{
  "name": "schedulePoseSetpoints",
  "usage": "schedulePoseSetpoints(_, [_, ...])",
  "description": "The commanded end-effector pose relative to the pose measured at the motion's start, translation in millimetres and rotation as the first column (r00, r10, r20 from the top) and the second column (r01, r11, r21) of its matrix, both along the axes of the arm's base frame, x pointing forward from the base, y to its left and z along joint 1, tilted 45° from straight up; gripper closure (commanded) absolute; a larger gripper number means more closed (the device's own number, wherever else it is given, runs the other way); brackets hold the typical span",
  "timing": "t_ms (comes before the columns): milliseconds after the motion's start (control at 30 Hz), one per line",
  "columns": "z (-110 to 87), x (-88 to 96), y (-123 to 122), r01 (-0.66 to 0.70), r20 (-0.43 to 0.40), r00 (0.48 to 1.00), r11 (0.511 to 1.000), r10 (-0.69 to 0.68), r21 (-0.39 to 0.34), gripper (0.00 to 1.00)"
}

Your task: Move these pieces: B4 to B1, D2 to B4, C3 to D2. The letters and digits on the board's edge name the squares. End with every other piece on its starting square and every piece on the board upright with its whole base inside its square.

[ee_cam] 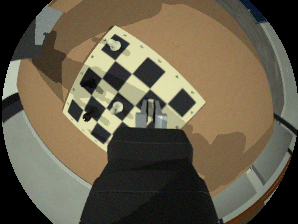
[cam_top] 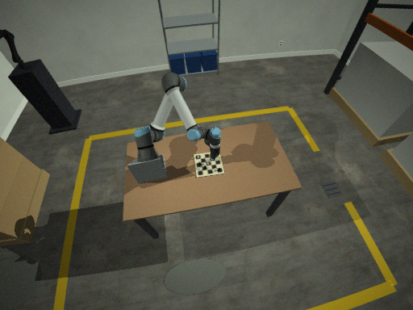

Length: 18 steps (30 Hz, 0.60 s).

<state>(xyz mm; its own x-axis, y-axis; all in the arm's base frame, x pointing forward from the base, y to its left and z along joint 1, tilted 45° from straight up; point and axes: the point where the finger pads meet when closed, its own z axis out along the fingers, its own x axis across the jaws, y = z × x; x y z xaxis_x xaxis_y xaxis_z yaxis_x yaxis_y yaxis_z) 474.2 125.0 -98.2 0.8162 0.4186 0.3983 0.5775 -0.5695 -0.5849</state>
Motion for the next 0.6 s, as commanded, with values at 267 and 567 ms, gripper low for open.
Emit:
schedulePoseSetpoints(267, [0.2, 0.4, -0.5, 0.001, 0.001, 1.0, 1.0, -0.001, 0.0, 1.0])
schedulePoseSetpoints(567, [2.0, 0.5, -2.3, 0.001, 0.001, 1.0, 1.0, -0.001, 0.0, 1.0])
